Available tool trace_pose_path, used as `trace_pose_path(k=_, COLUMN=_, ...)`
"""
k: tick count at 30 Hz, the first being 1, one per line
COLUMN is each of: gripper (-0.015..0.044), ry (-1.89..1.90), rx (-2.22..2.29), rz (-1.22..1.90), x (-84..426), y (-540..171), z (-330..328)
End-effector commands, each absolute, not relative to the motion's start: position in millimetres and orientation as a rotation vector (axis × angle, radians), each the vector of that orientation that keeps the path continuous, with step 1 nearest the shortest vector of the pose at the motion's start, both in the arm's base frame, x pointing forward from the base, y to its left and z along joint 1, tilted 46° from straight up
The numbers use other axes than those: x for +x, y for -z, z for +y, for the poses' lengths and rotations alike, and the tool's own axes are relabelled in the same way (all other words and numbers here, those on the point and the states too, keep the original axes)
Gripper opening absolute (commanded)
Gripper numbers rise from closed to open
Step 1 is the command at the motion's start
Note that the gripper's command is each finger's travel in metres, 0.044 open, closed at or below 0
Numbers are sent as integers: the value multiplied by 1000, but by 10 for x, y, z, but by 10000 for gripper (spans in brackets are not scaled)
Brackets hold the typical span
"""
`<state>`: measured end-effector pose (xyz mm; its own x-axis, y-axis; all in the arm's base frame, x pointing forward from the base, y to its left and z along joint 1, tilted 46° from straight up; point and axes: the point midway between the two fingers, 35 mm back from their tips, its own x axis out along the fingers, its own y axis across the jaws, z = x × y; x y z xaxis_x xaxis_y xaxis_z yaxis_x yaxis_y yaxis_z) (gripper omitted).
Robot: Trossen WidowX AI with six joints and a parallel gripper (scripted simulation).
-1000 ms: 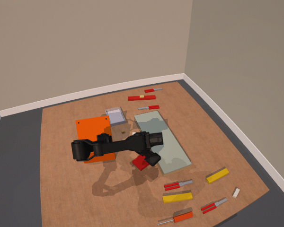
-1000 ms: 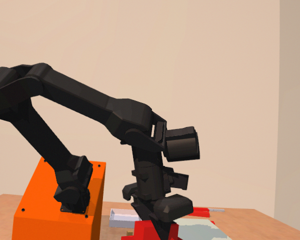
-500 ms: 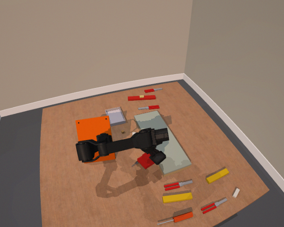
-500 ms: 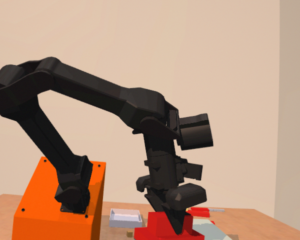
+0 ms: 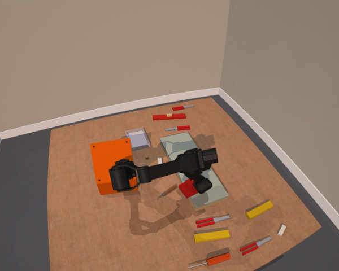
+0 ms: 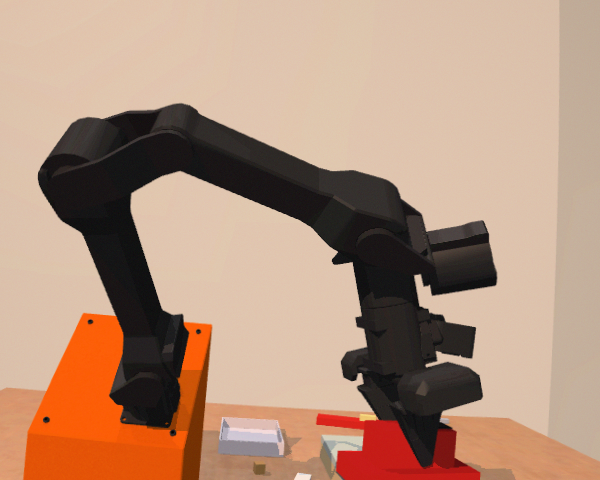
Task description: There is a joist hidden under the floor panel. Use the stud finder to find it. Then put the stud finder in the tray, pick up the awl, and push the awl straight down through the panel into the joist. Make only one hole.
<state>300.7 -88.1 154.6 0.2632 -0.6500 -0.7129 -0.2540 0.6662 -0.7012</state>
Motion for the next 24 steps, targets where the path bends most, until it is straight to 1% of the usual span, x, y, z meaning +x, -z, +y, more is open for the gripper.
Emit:
trace_pose_path(k=1, gripper=0, ry=354, rx=-828, rz=1290, x=3205, y=-1581, z=-863)
trace_pose_path(k=12, gripper=0, ry=441, rx=-756, rz=1243, x=3696, y=-1544, z=-829)
trace_pose_path(k=24, gripper=0, ry=446, rx=-751, rz=1240, x=3739, y=-1452, z=-916)
